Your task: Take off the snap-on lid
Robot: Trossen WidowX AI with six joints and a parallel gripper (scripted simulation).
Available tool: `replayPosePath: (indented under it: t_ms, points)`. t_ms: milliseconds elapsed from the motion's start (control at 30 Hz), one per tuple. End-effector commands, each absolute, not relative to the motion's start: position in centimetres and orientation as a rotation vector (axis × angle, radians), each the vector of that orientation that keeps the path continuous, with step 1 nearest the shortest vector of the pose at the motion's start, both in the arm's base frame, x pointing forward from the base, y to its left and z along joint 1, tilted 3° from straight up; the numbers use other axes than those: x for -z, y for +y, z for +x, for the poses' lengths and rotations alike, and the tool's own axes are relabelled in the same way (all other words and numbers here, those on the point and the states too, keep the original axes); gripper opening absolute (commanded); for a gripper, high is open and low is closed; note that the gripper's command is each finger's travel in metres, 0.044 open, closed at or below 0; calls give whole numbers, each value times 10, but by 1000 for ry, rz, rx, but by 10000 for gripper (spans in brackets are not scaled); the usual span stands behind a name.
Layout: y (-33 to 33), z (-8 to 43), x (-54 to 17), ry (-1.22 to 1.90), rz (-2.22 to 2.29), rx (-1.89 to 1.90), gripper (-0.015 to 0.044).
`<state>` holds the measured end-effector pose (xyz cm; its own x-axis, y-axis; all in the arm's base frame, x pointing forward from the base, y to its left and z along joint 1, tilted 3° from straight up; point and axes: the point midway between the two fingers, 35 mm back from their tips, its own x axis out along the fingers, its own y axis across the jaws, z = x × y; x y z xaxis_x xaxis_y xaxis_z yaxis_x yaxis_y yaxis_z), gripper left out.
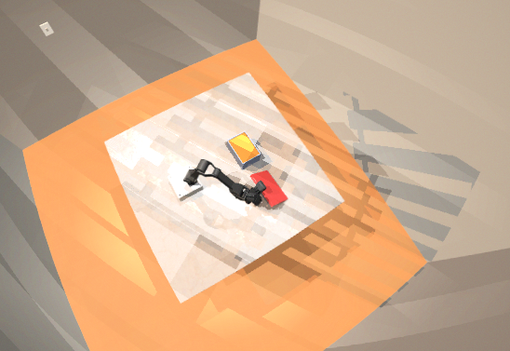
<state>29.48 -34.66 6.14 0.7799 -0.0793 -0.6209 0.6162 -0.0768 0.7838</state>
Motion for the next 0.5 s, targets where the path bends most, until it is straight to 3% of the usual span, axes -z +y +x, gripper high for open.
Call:
replayPosePath:
  t_ms: [0,467]
  points:
    - [-344,294,-51,460,1567,614,0]
    - [-344,294,-40,460,1567,614,0]
